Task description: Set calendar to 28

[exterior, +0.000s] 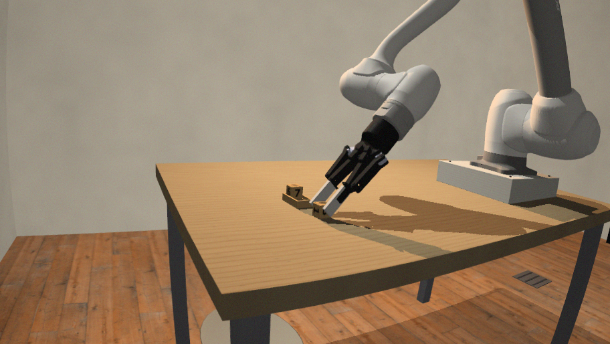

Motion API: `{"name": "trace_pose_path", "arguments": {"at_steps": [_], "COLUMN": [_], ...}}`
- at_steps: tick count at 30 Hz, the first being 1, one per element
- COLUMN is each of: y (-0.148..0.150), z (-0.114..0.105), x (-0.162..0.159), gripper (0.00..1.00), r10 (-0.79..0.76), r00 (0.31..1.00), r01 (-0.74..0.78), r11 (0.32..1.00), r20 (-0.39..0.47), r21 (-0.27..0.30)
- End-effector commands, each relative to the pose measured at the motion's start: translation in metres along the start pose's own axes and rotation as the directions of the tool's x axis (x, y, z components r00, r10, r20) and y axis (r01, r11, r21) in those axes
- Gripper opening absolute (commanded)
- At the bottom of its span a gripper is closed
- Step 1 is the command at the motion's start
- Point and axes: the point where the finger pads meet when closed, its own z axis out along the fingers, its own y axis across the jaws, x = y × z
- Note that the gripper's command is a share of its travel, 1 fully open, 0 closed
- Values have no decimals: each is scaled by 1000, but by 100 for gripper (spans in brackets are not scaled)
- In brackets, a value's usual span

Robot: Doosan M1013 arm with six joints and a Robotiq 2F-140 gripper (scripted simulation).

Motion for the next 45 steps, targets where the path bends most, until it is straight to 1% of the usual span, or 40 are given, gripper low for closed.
{"name": "trace_pose_path", "arguments": {"at_steps": [1,4,5,45], "y": [1,1,1,1], "z": [0,0,0,-2], "x": [5,5,5,4], "gripper": [35,35,24,24], "r10": [-2,-2,-2,-2], "r00": [1000,1000,1000,1000], "r01": [2,2,2,2], "r11": [1000,1000,1000,1000], "r20": [-4,-4,-4,-4], "r21": [0,0,0,0]}}
